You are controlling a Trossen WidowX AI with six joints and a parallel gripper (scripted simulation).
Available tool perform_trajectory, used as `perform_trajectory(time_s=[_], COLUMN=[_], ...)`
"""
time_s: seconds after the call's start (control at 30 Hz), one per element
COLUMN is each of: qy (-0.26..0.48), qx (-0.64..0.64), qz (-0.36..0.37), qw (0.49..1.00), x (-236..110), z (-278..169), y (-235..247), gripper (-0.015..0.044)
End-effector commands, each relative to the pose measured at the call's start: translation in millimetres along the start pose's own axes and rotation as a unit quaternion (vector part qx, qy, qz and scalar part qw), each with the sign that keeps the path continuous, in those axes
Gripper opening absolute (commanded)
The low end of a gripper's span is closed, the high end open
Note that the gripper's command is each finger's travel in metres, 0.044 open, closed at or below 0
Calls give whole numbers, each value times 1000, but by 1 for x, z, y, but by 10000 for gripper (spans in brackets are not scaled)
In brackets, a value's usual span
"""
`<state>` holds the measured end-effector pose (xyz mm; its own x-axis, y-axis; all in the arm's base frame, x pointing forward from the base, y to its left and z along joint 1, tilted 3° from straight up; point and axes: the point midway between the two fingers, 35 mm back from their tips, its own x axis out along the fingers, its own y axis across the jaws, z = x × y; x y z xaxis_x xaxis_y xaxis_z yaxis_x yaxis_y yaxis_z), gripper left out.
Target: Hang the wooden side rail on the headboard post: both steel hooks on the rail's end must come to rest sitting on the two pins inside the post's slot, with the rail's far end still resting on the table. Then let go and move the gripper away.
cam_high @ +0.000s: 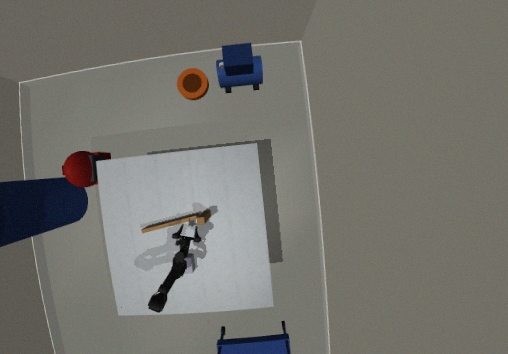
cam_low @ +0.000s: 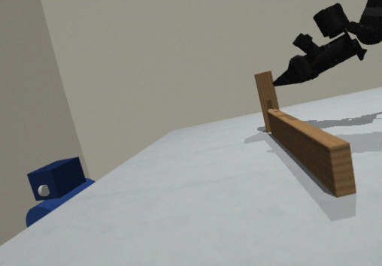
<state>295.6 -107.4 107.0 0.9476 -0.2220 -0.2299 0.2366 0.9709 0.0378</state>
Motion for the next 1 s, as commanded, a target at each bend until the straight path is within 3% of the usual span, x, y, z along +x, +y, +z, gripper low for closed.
perform_trajectory(time_s=[0.0, 0.77, 0.97], qy=[13, 14, 81], qx=[27, 31, 122], qz=[-65, -78, -142], qw=[997, 996, 979], x=[-25, -30, 0], z=[-32, -37, -40], y=[-37, -42, -40], gripper=[440, 440, 440])
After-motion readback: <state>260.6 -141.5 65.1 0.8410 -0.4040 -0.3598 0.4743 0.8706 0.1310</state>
